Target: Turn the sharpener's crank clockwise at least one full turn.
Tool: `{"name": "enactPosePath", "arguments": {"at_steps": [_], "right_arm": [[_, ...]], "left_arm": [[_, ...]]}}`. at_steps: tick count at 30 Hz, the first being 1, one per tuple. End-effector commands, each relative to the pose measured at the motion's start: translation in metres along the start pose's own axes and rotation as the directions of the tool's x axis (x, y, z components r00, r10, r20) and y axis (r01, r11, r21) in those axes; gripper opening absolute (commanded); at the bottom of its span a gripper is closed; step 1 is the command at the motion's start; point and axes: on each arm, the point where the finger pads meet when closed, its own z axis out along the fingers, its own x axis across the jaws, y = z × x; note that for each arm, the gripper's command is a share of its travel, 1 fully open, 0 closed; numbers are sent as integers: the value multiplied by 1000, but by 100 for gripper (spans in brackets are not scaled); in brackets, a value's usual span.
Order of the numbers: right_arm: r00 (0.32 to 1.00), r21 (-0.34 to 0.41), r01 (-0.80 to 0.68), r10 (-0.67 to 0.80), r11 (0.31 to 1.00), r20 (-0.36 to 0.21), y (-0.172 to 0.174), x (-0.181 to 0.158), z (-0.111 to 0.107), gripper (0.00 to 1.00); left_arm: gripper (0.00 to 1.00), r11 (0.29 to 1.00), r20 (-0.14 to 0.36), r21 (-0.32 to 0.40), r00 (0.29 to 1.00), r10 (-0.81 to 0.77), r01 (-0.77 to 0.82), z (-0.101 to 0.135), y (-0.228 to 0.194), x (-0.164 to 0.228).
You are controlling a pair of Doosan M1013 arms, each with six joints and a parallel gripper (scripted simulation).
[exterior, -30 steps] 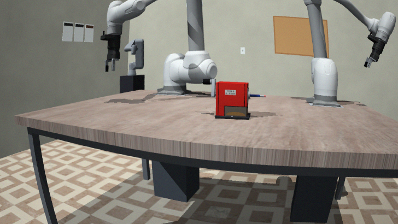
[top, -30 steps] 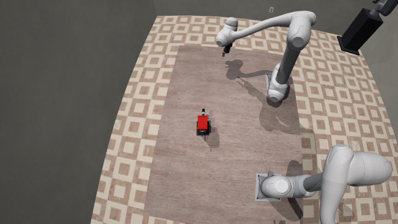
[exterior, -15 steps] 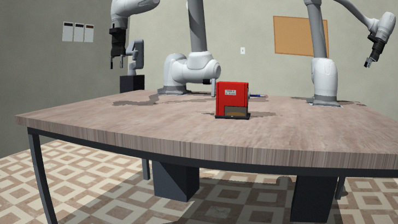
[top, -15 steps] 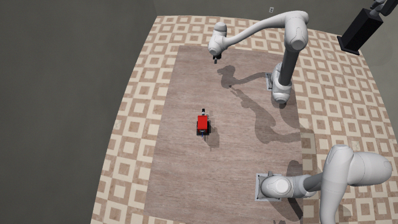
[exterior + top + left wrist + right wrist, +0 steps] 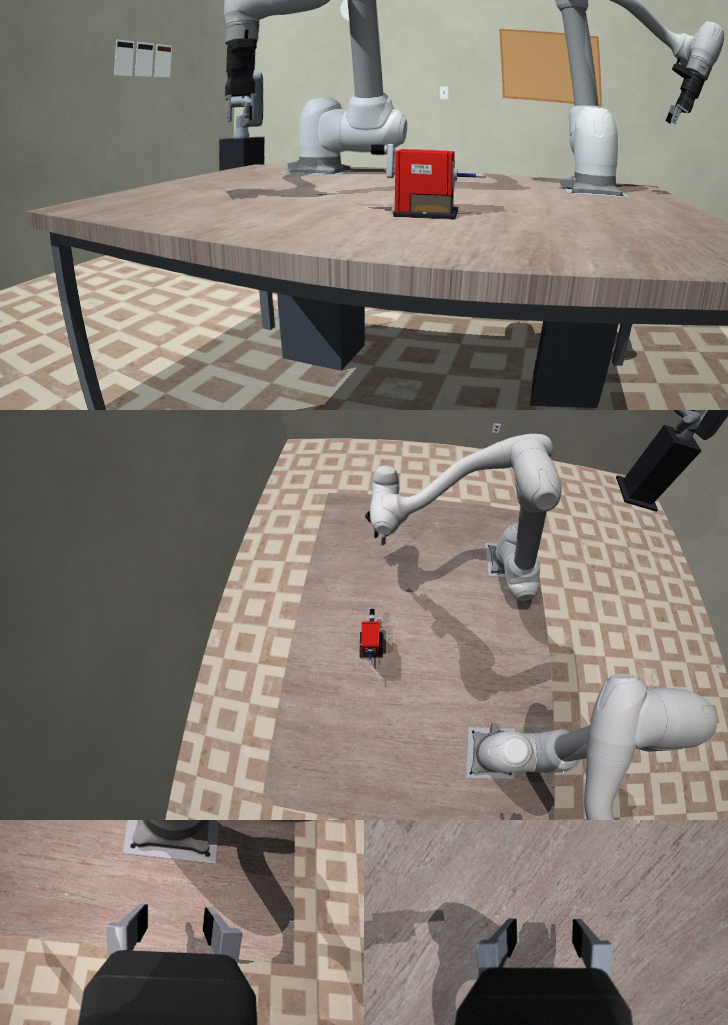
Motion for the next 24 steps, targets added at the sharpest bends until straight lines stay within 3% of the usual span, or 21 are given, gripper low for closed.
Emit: {"name": "enactPosePath", "arguments": {"at_steps": [1,2,11,18,19,24], "right_arm": [[997,-8,73,-73,997,3,-20,-12,0,100],[989,-11,149,-149,989,3,-41,-28,0,100],[927,-19,375,-375,927,6,-102,-82,1,100],[869,-23,496,-495,868,8,-134,-116,3,100],[831,-25,556,-556,831,10,-150,-136,4,100],[759,-28,651,-651,759,13,-176,-171,5,100]], "left_arm": [[100,1000,-7,-1,1000,3,-3,0,-2,4],[100,1000,-7,-1,1000,3,-3,0,-2,4],[100,1000,-7,-1,1000,3,-3,0,-2,4],[100,1000,-7,-1,1000,3,-3,0,-2,4],[100,1000,-7,-1,1000,3,-3,0,-2,4],[100,1000,-7,-1,1000,3,-3,0,-2,4]]}}
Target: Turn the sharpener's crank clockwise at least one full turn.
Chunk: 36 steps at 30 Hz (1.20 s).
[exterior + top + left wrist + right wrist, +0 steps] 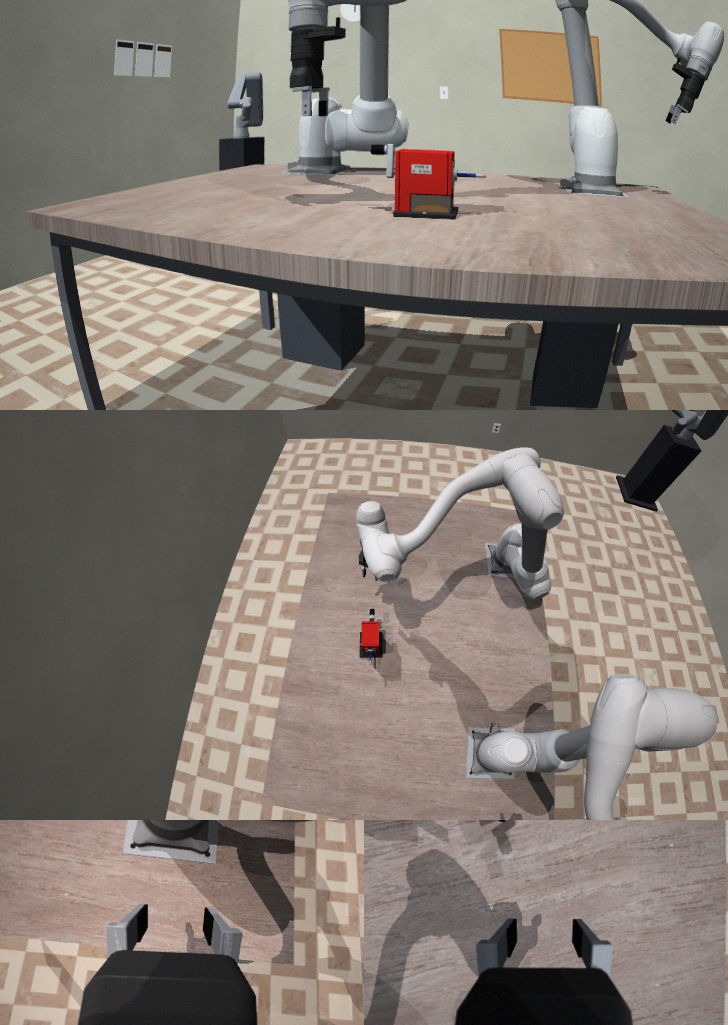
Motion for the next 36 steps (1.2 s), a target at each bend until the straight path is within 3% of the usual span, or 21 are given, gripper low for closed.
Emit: {"name": "enactPosePath", "arguments": {"at_steps": [1,9,16,17,36], "right_arm": [[993,-9,119,-119,993,4,-40,-13,1,100],[951,-15,309,-309,951,6,-107,-42,3,100],[944,-14,330,-330,944,7,-115,-46,3,100],[944,-14,330,-330,944,7,-115,-46,3,0],[946,-13,325,-325,946,6,-113,-46,3,0]], "left_arm": [[100,1000,-7,-1,1000,3,-3,0,-2,4],[100,1000,-7,-1,1000,3,-3,0,-2,4],[100,1000,-7,-1,1000,3,-3,0,-2,4],[100,1000,-7,-1,1000,3,-3,0,-2,4],[100,1000,-7,-1,1000,3,-3,0,-2,4]]}}
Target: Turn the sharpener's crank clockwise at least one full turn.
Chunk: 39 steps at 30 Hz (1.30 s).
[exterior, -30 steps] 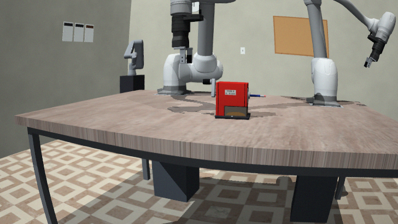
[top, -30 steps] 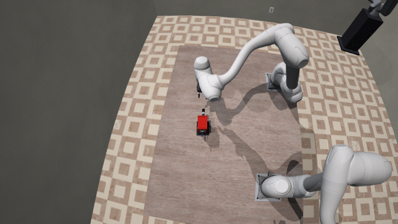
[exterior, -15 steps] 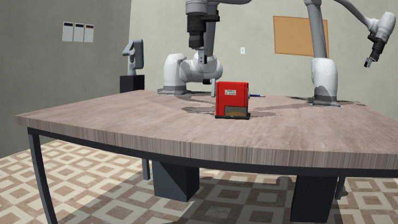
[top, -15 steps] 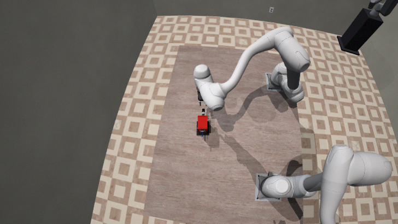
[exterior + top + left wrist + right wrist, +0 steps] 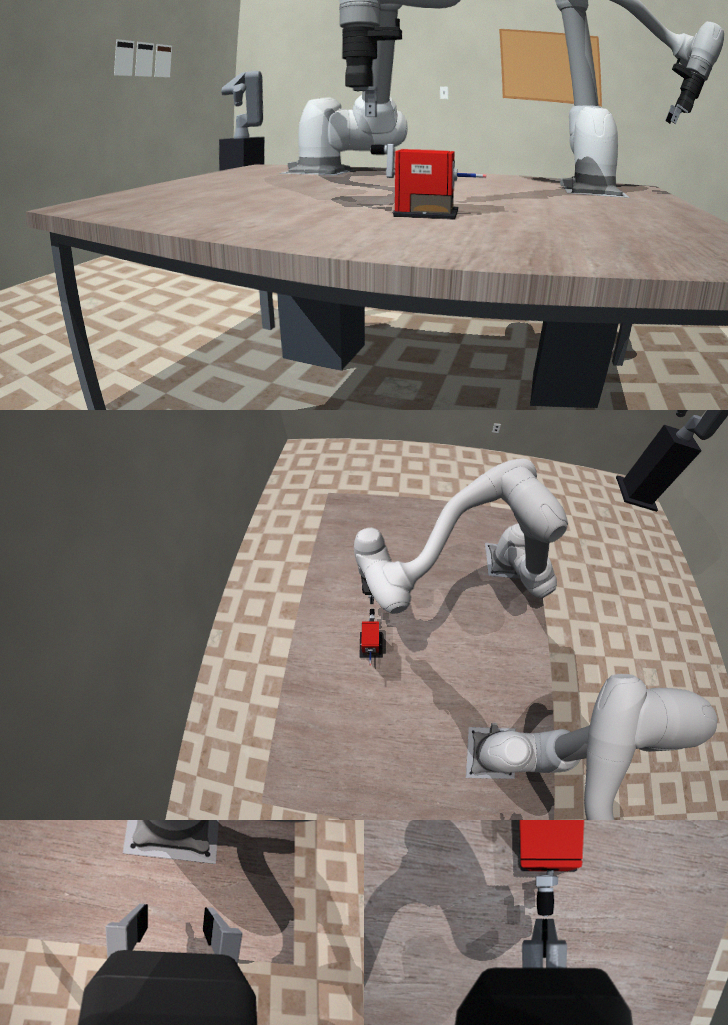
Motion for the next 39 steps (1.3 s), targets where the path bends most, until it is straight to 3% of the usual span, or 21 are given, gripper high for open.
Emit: {"name": "enactPosePath", "arguments": {"at_steps": [1,23,24,39], "right_arm": [[1000,-3,5,-5,1000,1,-1,-1,-1,0],[1000,-3,4,-4,1000,1,-1,-1,-1,0],[1000,-3,4,-4,1000,1,-1,-1,-1,97],[1000,-3,4,-4,1000,1,-1,-1,-1,97]], "left_arm": [[100,1000,-7,-1,1000,3,-3,0,-2,4],[100,1000,-7,-1,1000,3,-3,0,-2,4],[100,1000,-7,-1,1000,3,-3,0,-2,4],[100,1000,-7,-1,1000,3,-3,0,-2,4]]}}
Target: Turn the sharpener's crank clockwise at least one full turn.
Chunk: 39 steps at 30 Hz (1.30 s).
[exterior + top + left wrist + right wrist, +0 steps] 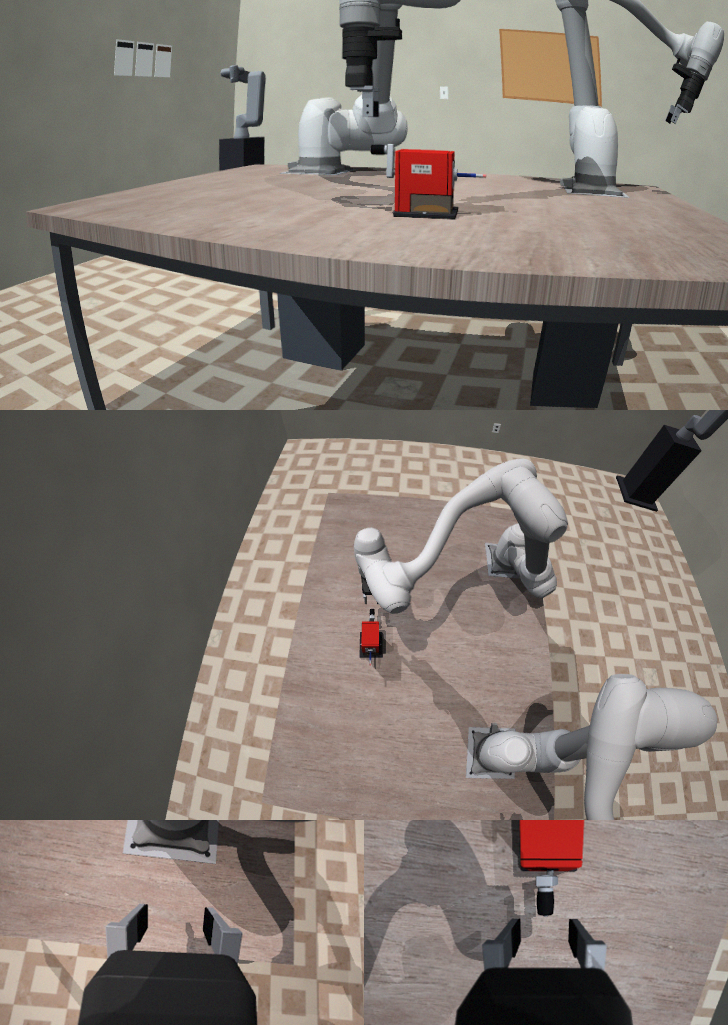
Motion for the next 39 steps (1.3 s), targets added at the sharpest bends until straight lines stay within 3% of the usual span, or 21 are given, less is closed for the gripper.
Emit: {"name": "enactPosePath", "arguments": {"at_steps": [1,22,39], "right_arm": [[1000,-3,4,-4,1000,1,-1,-1,-1,97],[1000,-1,5,-5,1000,-1,-1,0,4,97],[1000,-1,5,-5,1000,-1,-1,0,21,97]], "left_arm": [[100,1000,-7,-1,1000,3,-3,0,-2,4],[100,1000,-7,-1,1000,3,-3,0,-2,4],[100,1000,-7,-1,1000,3,-3,0,-2,4]]}}
